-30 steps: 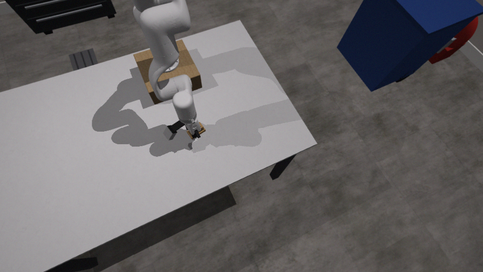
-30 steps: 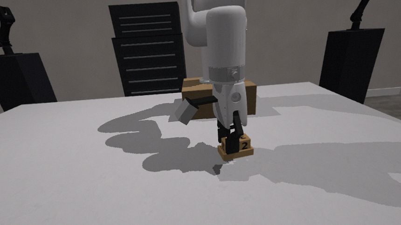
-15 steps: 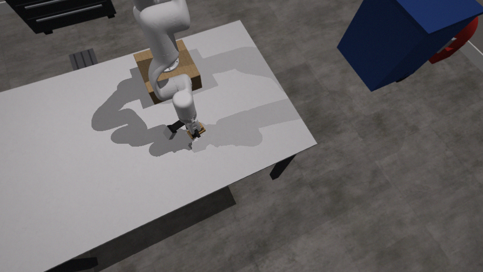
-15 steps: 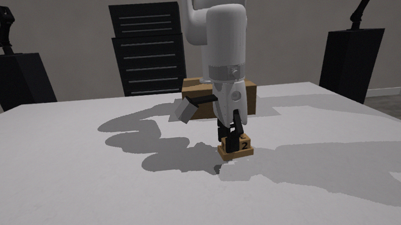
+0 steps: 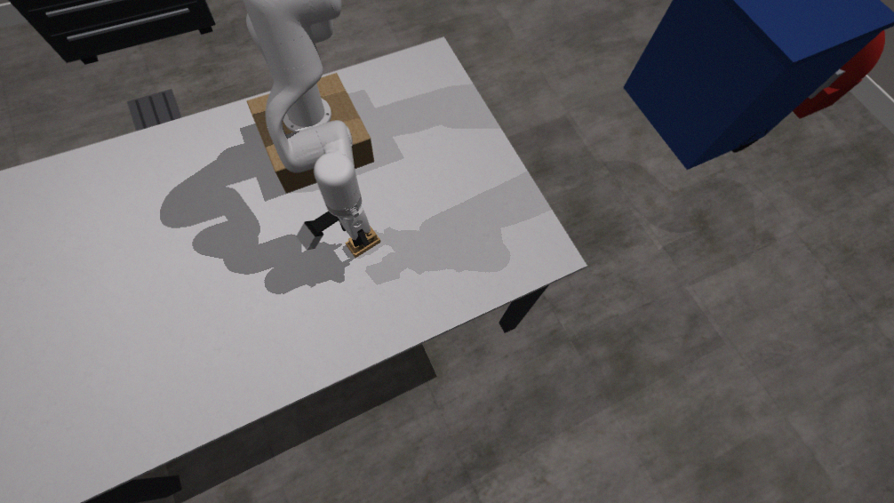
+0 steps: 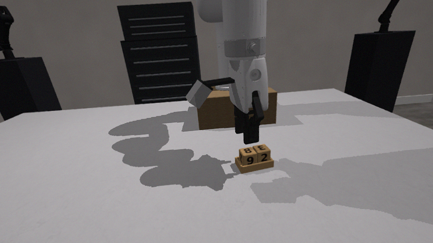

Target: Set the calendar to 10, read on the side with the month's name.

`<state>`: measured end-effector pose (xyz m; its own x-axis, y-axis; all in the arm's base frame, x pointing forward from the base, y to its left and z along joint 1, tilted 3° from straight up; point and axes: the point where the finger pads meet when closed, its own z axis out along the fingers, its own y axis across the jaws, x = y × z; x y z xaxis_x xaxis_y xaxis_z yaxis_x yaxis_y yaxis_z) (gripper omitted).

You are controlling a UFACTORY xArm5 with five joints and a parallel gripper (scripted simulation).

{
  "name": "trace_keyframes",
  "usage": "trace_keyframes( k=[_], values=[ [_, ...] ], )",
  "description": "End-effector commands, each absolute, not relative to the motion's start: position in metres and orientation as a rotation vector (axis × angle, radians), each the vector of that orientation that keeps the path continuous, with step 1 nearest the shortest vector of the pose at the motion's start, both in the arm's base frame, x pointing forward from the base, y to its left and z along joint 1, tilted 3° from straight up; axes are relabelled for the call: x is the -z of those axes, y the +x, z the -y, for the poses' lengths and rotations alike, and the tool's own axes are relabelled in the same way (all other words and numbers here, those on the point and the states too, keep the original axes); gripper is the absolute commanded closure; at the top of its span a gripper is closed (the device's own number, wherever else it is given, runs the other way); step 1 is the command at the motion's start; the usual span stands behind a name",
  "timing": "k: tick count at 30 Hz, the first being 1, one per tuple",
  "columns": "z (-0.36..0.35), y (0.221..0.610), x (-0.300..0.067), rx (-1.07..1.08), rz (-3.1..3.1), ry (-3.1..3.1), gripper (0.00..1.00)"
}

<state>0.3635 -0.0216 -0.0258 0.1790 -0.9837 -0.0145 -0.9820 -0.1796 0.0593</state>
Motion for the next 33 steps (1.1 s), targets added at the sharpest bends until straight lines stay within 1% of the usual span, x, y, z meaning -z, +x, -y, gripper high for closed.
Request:
trace_keyframes(
  k=[1, 5, 12, 13, 33],
  values=[
    [0.022, 0.365, 0.006, 0.074, 1.989, 2.385, 0.51],
    [0.022, 0.366, -0.006, 0.074, 1.989, 2.385, 0.51],
    [0.022, 0.366, -0.009, 0.074, 1.989, 2.385, 0.51],
    [0.022, 0.366, -0.009, 0.074, 1.989, 2.385, 0.00],
    [0.022, 0.366, -0.009, 0.074, 1.989, 2.385, 0.00]
  ],
)
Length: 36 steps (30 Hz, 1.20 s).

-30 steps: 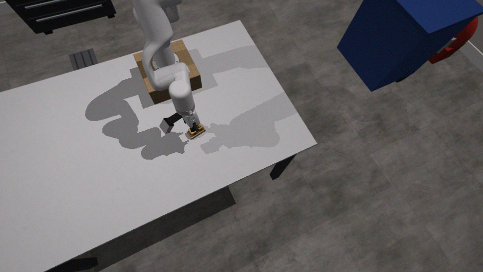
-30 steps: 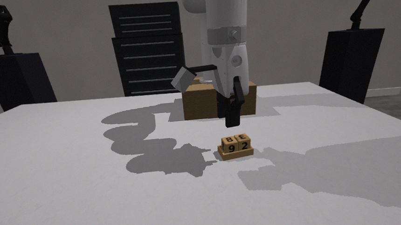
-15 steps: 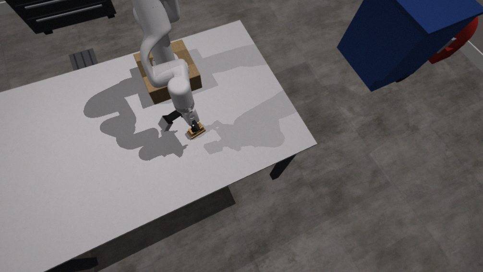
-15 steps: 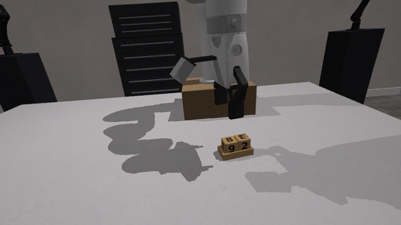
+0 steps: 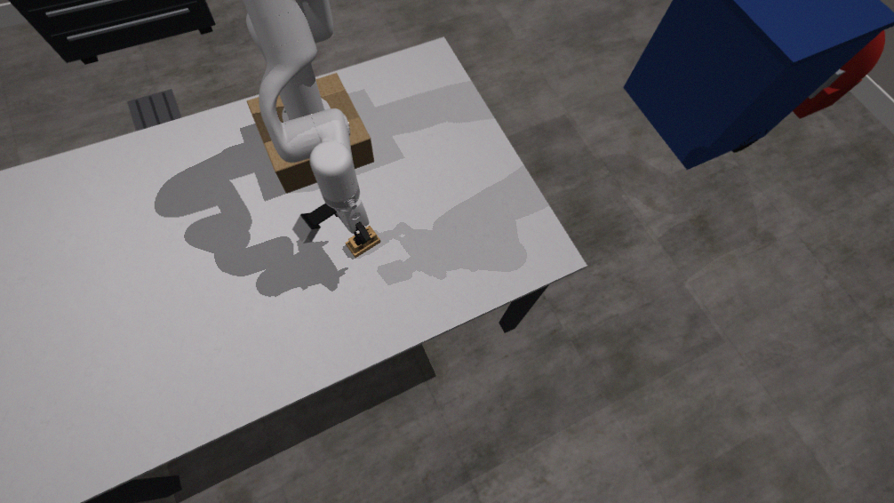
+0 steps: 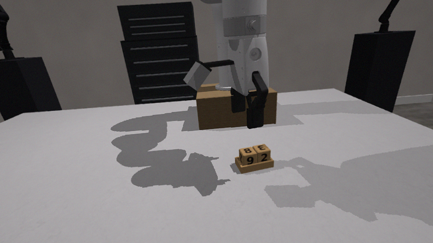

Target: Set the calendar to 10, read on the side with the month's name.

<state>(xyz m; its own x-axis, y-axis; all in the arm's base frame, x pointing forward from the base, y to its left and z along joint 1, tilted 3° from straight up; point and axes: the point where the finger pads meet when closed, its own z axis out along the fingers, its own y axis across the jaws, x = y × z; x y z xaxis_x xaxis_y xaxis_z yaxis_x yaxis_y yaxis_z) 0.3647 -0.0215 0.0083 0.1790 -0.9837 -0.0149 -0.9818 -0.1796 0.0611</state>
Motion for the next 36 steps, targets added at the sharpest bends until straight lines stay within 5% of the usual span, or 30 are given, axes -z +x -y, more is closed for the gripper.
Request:
trace_keyframes(
  k=[1, 36],
  values=[
    [0.022, 0.366, -0.009, 0.074, 1.989, 2.385, 0.00],
    [0.021, 0.370, -0.078, 0.074, 1.989, 2.385, 0.00]
  ],
)
